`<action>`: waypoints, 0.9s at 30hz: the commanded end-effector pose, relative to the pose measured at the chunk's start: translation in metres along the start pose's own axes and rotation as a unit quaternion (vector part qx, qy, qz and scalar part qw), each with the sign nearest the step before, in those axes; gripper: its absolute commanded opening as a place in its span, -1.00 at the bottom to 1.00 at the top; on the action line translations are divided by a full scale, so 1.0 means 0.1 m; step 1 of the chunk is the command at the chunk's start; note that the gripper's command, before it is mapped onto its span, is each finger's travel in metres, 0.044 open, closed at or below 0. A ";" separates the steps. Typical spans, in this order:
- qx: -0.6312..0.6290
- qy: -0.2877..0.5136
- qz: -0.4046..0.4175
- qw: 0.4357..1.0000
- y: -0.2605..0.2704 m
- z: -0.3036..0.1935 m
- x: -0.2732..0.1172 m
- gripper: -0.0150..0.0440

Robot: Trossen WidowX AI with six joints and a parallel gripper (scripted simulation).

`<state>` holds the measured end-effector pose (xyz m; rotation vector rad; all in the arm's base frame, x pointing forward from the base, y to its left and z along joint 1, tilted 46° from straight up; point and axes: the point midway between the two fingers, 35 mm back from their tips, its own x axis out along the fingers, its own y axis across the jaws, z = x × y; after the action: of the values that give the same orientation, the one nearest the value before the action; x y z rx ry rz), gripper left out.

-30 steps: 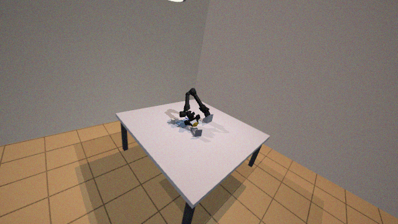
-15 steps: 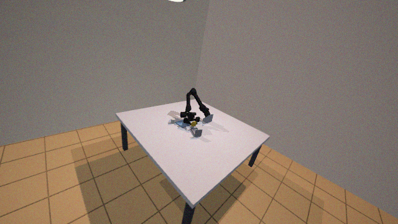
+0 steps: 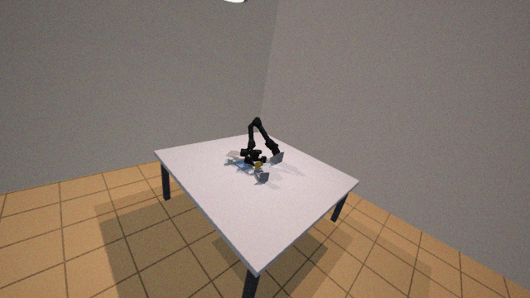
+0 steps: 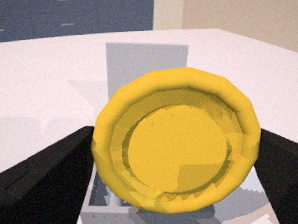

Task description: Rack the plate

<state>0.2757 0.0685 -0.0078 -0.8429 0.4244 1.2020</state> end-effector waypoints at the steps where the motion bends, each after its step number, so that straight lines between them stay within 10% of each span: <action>1: 0.007 0.002 0.004 1.000 0.05 0.00 0.06 -0.49; 27: -0.007 -0.003 -0.002 1.000 0.10 0.02 0.36 -0.49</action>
<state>0.2824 0.0915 -0.0292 -0.8579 0.4005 1.2009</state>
